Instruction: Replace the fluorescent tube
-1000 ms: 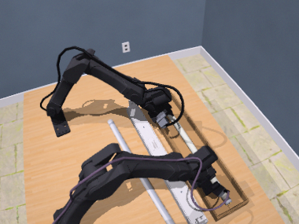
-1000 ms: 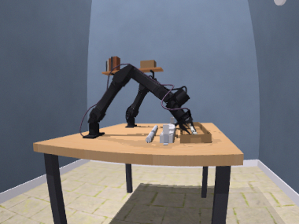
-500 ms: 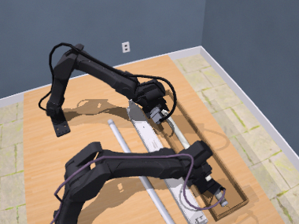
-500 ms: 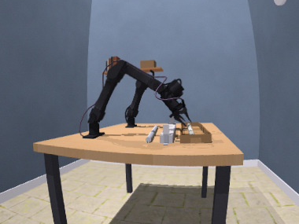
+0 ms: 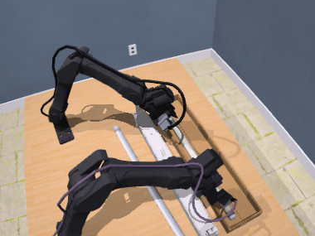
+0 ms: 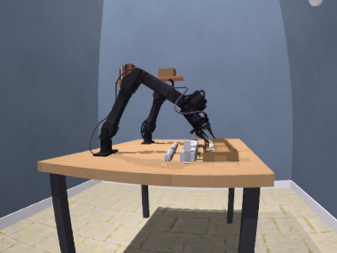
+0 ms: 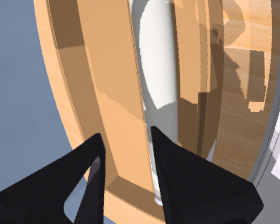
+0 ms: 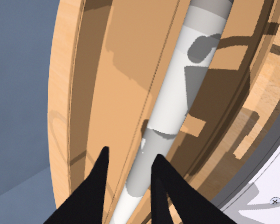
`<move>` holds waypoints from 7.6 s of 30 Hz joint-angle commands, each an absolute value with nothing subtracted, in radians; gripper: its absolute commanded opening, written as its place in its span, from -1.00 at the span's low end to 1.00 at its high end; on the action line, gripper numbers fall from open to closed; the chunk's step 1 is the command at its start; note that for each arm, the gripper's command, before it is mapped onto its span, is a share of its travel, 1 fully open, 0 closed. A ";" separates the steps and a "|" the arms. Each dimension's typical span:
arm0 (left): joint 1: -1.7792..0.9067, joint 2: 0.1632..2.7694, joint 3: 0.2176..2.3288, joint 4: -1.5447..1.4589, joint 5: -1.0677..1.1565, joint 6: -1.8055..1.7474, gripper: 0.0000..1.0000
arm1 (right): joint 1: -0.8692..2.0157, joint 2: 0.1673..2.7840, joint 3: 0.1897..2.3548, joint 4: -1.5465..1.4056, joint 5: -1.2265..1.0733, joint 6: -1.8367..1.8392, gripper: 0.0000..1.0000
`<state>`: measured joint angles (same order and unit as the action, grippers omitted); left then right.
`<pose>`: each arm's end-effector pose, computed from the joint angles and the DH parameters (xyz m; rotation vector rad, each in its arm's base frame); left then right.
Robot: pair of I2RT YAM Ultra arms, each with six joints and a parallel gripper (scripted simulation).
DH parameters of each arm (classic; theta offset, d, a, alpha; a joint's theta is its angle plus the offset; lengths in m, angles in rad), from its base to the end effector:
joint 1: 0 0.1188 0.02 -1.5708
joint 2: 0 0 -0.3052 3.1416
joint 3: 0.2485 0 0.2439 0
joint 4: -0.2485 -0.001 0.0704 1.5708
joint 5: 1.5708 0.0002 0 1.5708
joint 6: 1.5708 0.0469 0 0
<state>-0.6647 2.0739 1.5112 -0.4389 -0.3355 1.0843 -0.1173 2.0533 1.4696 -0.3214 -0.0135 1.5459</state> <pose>0.3728 -0.2713 0.2141 1.9073 1.7619 0.5875 0.4612 -0.0527 0.2165 1.9048 1.7446 0.5981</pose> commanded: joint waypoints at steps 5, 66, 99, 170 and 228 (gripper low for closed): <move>-0.664 2.074 1.541 -0.464 -0.336 1.070 -0.36 | -0.117 2.047 1.498 -0.322 -0.012 1.533 -0.36; -0.329 1.544 1.281 -0.201 -0.133 0.470 -0.36 | -0.048 1.527 1.277 -0.161 0.016 0.697 -0.36; 0.009 1.013 1.076 -0.007 -0.008 0.011 -0.36 | 0.012 1.003 1.068 0.032 -0.002 0.009 -0.36; -0.357 1.217 1.014 -0.358 -0.128 0.280 -0.02 | -0.020 1.204 0.994 -0.265 0.006 0.661 -0.02; -0.936 1.640 0.856 -0.559 -0.266 0.679 -0.02 | -0.011 1.603 0.849 -0.461 0.011 1.547 -0.02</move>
<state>-0.9493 1.6157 0.8833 -0.6292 -0.2817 0.6544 -0.0269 1.5738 0.8696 -0.5171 -0.0086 1.5600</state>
